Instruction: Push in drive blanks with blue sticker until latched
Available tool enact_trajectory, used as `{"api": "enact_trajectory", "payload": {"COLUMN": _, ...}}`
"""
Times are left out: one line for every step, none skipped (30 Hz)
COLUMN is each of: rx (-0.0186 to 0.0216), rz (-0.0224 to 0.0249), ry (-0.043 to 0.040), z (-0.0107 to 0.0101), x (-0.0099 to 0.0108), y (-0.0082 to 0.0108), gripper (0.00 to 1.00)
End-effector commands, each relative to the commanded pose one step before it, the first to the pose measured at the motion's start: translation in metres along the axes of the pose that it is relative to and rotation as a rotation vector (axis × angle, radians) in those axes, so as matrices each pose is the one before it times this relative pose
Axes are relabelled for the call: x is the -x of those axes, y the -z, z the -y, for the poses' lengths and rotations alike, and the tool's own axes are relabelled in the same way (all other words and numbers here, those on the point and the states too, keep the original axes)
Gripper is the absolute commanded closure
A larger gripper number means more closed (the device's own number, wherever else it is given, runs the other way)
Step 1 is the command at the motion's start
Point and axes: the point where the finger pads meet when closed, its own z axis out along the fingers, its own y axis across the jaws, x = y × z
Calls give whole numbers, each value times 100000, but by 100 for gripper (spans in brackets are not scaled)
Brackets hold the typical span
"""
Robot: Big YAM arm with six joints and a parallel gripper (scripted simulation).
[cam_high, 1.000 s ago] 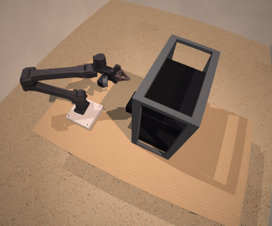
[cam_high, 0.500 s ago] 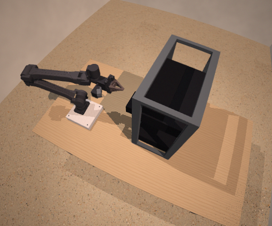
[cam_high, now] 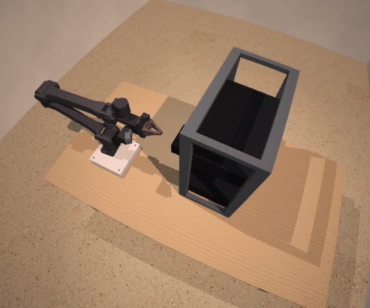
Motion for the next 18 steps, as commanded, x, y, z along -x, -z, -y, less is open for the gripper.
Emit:
{"api": "enact_trajectory", "payload": {"rx": 342, "rz": 755, "ry": -1119, "z": 679, "x": 396, "y": 119, "gripper": 100}}
{"api": "enact_trajectory", "payload": {"rx": 29, "rz": -995, "ry": -28, "z": 6, "x": -352, "y": -19, "gripper": 100}}
{"api": "enact_trajectory", "payload": {"rx": -658, "rz": -259, "ry": 63, "z": 236, "x": -112, "y": -237, "gripper": 100}}
{"api": "enact_trajectory", "payload": {"rx": -210, "rz": 374, "ry": 28, "z": 71, "x": 118, "y": -190, "gripper": 100}}
{"api": "enact_trajectory", "payload": {"rx": 14, "rz": 429, "ry": 5, "z": 0, "x": 173, "y": -251, "gripper": 100}}
{"api": "enact_trajectory", "payload": {"rx": 18, "rz": 463, "ry": 1, "z": -1, "x": 164, "y": -355, "gripper": 100}}
{"api": "enact_trajectory", "payload": {"rx": -11, "rz": 0, "ry": -4, "z": 11, "x": 2, "y": -453, "gripper": 100}}
{"api": "enact_trajectory", "payload": {"rx": -17, "rz": 0, "ry": -2, "z": 14, "x": 3, "y": -541, "gripper": 100}}
{"api": "enact_trajectory", "payload": {"rx": 0, "rz": 0, "ry": 0, "z": 0, "x": 0, "y": 0, "gripper": 100}}
{"api": "enact_trajectory", "payload": {"rx": 0, "rz": 0, "ry": 0, "z": 0, "x": 0, "y": 0, "gripper": 100}}
{"api": "enact_trajectory", "payload": {"rx": 6715, "rz": -98, "ry": -602, "z": -4191, "x": -89, "y": -948, "gripper": 100}}
{"api": "enact_trajectory", "payload": {"rx": -36, "rz": 0, "ry": 29, "z": 84, "x": 0, "y": -699, "gripper": 100}}
{"api": "enact_trajectory", "payload": {"rx": -39, "rz": 0, "ry": 16, "z": 87, "x": 1, "y": -707, "gripper": 100}}
{"api": "enact_trajectory", "payload": {"rx": -39, "rz": 0, "ry": 15, "z": 86, "x": 1, "y": -681, "gripper": 100}}
{"api": "enact_trajectory", "payload": {"rx": -36, "rz": 0, "ry": 13, "z": 79, "x": 1, "y": -621, "gripper": 100}}
{"api": "enact_trajectory", "payload": {"rx": -32, "rz": 0, "ry": 11, "z": 68, "x": 1, "y": -532, "gripper": 100}}
{"api": "enact_trajectory", "payload": {"rx": -25, "rz": 0, "ry": 8, "z": 54, "x": 1, "y": -419, "gripper": 100}}
{"api": "enact_trajectory", "payload": {"rx": -18, "rz": 0, "ry": 5, "z": 37, "x": 1, "y": -296, "gripper": 100}}
